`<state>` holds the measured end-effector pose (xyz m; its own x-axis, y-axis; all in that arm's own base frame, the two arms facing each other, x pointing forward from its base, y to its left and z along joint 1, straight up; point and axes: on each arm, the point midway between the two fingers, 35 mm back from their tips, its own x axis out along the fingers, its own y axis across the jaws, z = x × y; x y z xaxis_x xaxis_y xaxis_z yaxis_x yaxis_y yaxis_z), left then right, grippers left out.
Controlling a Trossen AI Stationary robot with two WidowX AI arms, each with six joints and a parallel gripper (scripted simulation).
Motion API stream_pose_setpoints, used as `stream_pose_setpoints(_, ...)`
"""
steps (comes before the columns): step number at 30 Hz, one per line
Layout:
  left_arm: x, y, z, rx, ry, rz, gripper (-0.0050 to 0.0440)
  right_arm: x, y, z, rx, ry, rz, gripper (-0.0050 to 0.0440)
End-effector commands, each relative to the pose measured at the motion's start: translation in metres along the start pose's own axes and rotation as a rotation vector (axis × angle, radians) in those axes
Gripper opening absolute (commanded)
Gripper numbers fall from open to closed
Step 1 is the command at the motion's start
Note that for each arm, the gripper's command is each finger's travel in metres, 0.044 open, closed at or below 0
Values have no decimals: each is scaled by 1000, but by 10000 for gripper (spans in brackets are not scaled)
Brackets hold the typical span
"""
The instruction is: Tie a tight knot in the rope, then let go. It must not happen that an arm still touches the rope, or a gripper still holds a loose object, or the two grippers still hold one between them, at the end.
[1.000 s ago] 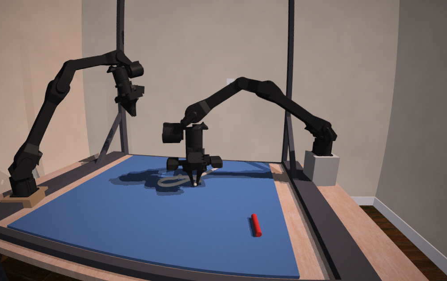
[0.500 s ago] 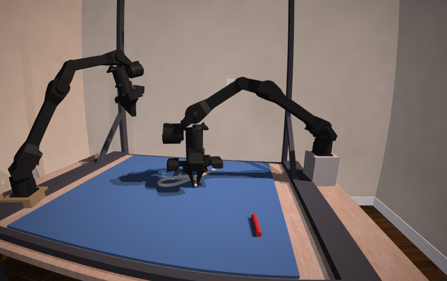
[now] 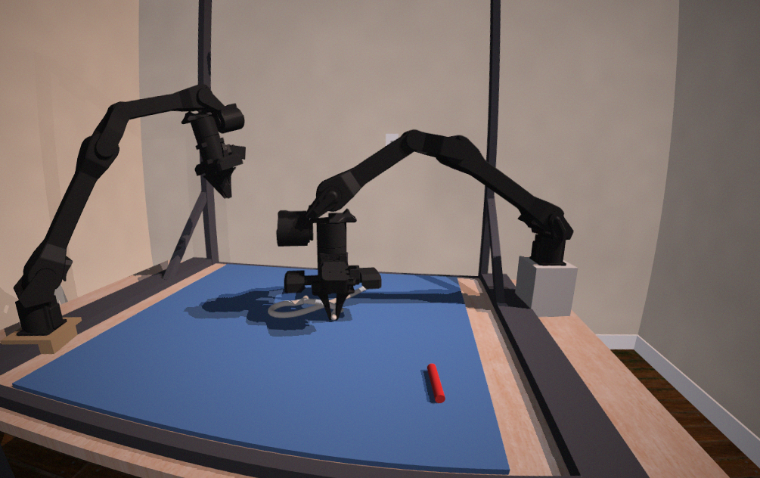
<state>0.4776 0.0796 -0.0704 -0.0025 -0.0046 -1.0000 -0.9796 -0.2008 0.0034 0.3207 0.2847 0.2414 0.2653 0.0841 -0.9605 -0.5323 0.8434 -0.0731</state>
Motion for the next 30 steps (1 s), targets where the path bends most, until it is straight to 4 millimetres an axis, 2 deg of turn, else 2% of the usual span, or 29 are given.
stream_pose_setpoints(1,-19,-7,4,2,-3,-43,35,-11,-2,1,7,-29,2,100)
stream_pose_setpoints(30,-19,-2,28,2,-5,-43,35,-11,-2,1,7,-29,2,100)
